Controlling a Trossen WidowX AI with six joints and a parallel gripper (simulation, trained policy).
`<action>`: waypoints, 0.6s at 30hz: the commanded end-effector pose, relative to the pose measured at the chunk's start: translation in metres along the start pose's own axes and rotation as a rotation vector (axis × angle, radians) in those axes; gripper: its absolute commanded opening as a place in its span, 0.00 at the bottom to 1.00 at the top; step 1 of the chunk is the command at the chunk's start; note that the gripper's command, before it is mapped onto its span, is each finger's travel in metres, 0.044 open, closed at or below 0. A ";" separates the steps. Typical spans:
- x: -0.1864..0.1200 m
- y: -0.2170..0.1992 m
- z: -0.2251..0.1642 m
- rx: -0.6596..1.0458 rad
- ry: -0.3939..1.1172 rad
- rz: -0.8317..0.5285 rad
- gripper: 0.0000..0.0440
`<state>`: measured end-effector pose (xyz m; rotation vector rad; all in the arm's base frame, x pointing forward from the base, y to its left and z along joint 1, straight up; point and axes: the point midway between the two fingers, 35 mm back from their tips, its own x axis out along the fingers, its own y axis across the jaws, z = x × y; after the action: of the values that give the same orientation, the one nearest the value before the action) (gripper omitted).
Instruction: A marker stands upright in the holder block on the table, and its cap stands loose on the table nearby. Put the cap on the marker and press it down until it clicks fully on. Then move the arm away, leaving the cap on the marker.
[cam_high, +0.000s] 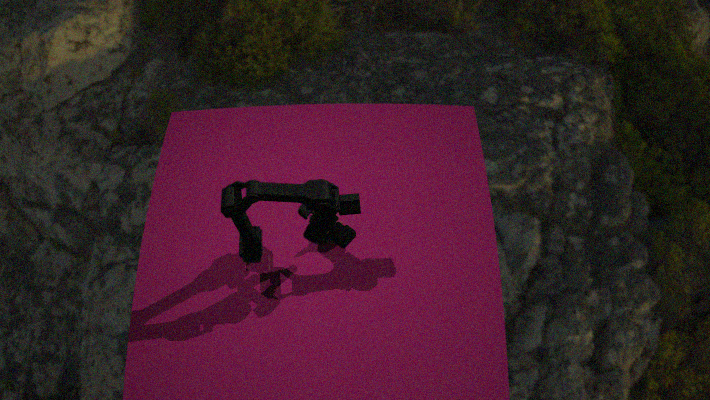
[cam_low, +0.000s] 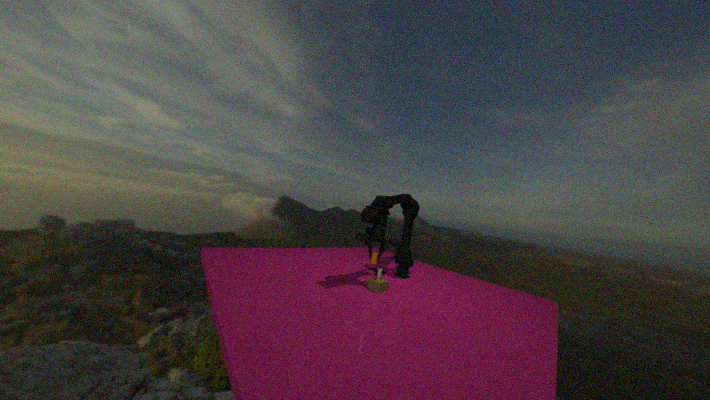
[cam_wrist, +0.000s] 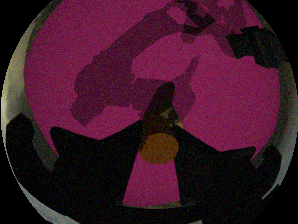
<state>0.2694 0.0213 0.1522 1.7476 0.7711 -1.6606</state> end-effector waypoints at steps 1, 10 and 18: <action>-0.009 -0.005 -0.011 -0.002 0.015 0.000 0.07; -0.017 -0.019 -0.032 -0.013 0.011 -0.017 0.04; -0.012 -0.024 -0.041 -0.015 -0.014 -0.039 0.02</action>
<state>0.2758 0.0632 0.1692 1.7321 0.8045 -1.6642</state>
